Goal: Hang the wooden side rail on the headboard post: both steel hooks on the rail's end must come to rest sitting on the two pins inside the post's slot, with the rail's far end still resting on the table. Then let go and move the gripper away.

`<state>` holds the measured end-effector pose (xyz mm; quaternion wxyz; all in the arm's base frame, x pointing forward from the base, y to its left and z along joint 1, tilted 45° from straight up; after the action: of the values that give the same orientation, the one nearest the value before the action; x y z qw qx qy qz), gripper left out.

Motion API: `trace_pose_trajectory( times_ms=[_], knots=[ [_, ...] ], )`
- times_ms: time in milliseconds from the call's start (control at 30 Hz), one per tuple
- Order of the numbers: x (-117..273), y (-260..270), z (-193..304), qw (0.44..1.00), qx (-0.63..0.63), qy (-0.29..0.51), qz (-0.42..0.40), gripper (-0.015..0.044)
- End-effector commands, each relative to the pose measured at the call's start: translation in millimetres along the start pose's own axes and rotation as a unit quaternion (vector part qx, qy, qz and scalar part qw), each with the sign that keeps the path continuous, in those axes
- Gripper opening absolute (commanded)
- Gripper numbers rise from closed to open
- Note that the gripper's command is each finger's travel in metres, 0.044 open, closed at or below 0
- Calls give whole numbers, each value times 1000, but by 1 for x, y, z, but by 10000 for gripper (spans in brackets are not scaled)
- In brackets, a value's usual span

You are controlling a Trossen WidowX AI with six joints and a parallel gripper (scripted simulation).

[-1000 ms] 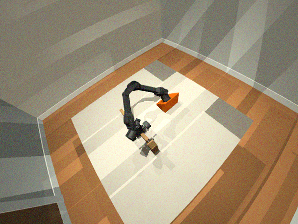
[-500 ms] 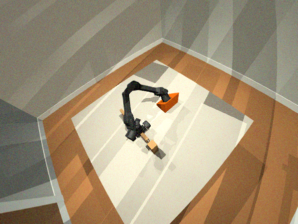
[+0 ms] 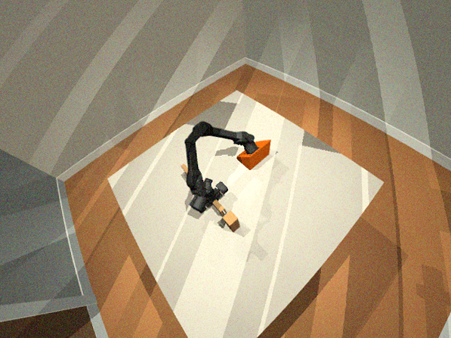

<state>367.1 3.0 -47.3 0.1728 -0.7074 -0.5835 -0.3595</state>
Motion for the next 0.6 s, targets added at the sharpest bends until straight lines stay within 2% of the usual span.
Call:
trace_pose_trajectory(
  times_ms=[0,567],
  knots=[
    [8,2,3,1000,-1,5,-8,0],
    [7,3,5,1000,-1,5,-8,0]
  ],
)
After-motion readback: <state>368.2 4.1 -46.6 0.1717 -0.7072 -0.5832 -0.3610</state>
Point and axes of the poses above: the point midway between the two fingers, 35 mm back from their tips, its own x axis back along the fingers, its own y axis across the jaws, z = x × y, the point moved 2 cm from there along x, back along the fingers, and after that the axes turned 14 degrees about -x, right-handed, at the moved point
